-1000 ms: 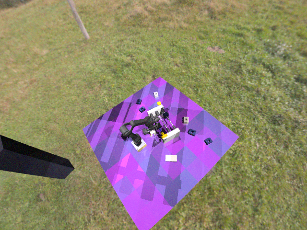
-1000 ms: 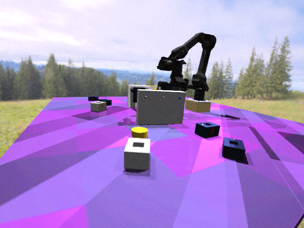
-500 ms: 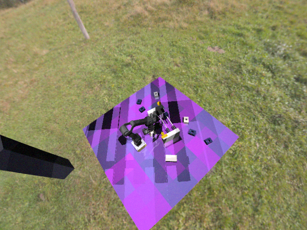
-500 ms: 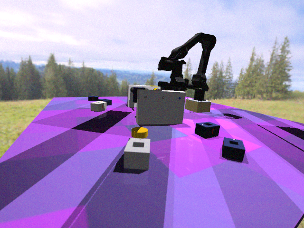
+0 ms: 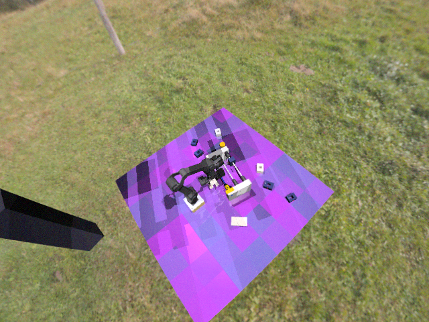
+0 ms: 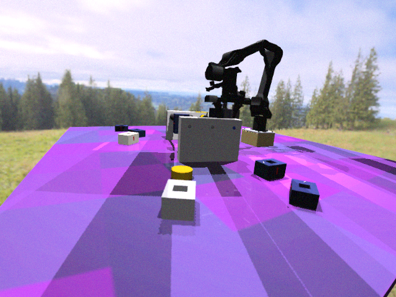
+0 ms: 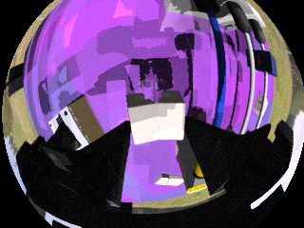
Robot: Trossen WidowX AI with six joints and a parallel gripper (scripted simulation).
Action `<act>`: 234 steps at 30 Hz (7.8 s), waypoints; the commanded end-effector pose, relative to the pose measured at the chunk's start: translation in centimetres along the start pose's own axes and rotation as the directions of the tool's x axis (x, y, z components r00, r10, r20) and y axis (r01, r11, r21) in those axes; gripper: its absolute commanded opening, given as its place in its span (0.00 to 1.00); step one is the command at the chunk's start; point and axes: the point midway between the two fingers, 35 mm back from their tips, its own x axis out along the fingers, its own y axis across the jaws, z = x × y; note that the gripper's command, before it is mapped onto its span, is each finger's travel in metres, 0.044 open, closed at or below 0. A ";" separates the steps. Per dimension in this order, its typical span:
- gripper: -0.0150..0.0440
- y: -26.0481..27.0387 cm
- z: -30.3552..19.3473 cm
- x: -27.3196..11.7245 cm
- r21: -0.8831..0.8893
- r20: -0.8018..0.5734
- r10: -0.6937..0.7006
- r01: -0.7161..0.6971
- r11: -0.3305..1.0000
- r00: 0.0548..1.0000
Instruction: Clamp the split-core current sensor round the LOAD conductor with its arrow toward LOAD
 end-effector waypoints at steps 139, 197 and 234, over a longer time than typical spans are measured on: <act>1.00 -7.1 -1.1 -3.0 -0.040 0.003 -0.014 0.014 0.999 1.000; 0.76 -7.2 -1.1 3.5 -0.040 0.001 0.000 0.000 0.999 1.000; 0.25 -7.2 -1.1 3.5 -0.040 0.001 0.000 0.000 0.999 1.000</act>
